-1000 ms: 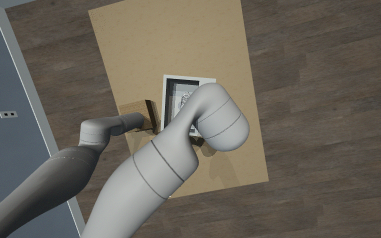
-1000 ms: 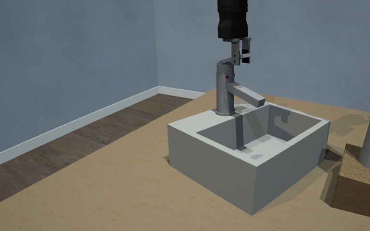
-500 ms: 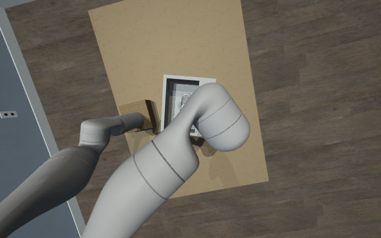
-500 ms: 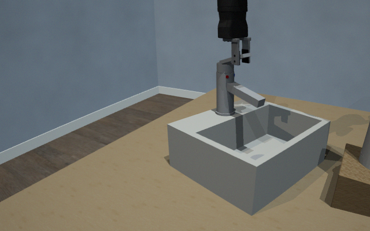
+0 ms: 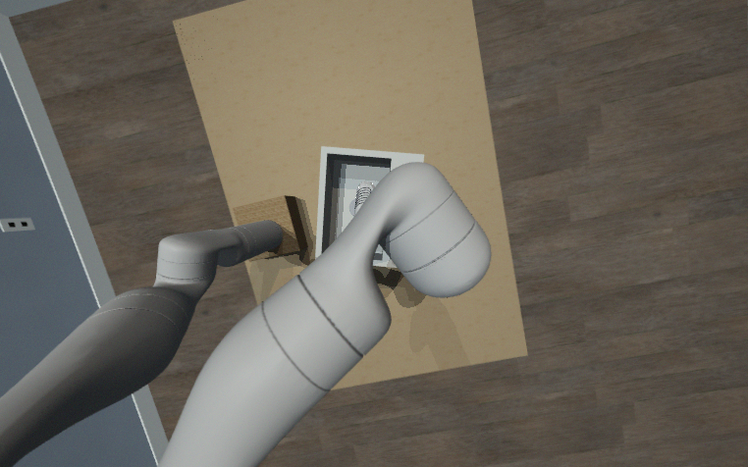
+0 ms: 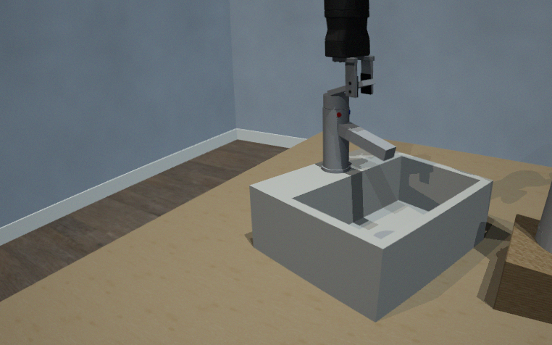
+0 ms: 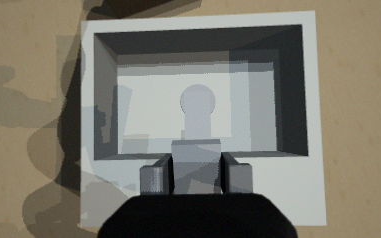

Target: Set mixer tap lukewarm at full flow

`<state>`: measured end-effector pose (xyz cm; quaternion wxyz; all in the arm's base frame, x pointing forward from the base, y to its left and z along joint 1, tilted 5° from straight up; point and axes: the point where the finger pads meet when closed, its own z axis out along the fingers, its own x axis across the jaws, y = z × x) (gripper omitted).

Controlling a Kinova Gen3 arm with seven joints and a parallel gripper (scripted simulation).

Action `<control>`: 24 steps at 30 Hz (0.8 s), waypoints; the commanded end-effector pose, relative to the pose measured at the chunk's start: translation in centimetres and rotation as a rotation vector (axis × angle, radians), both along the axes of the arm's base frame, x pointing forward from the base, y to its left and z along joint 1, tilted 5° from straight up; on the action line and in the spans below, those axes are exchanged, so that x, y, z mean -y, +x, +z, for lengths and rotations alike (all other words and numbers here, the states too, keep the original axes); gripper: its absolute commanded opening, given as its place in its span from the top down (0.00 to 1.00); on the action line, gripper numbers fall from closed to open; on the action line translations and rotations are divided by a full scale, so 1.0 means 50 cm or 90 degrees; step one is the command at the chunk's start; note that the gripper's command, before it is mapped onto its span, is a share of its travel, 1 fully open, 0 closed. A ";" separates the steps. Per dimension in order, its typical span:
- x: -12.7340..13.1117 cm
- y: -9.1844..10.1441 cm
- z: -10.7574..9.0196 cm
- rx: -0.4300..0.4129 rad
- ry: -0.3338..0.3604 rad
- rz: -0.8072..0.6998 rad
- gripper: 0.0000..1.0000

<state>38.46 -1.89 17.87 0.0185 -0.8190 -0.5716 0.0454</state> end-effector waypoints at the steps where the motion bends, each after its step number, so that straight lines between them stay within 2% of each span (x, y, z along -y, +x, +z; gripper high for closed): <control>1: 0.002 0.008 0.010 0.010 -0.003 -0.001 1.00; 10: 0.002 0.008 0.010 0.010 -0.003 -0.001 1.00; 11: 0.002 0.008 0.010 0.010 -0.003 -0.001 0.00; 24: 0.002 0.008 0.010 0.010 -0.003 -0.001 0.00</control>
